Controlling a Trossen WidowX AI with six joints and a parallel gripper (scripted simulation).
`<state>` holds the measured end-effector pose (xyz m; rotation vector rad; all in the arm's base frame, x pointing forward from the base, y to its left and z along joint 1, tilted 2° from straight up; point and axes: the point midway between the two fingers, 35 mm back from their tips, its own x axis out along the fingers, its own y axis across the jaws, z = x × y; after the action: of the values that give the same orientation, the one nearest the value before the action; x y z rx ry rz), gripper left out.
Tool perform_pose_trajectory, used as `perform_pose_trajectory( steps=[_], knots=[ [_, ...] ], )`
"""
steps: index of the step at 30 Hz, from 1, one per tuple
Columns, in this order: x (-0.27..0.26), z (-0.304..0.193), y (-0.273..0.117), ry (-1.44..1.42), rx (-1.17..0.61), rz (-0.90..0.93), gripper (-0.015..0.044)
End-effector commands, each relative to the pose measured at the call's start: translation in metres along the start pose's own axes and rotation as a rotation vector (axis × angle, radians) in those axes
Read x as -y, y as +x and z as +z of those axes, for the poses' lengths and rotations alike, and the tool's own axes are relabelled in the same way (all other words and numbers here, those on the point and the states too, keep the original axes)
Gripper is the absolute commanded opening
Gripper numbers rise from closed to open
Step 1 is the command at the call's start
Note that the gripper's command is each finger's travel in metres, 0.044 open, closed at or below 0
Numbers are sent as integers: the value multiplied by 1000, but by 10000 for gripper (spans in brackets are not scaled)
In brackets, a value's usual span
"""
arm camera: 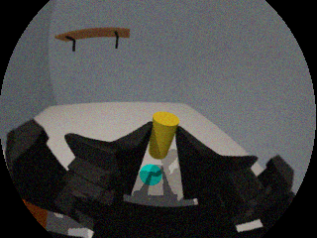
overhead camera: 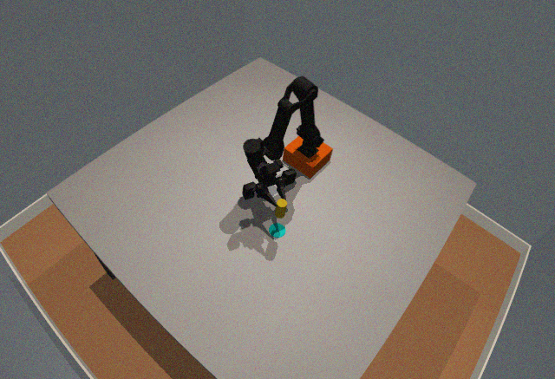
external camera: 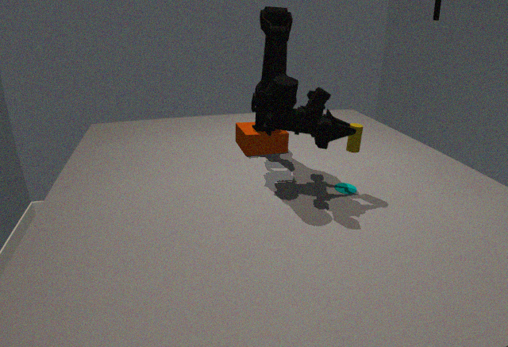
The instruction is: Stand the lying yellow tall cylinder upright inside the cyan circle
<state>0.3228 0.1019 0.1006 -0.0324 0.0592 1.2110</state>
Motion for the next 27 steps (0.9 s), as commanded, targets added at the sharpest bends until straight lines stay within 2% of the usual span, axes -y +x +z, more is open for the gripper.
perform_pose_trajectory(
  steps=[1, 27],
  knots=[
    [0, -6, 1, 4, 2, 6, 105],
    [0, -76, 7, 5, 2, 6, 105]
  ],
)
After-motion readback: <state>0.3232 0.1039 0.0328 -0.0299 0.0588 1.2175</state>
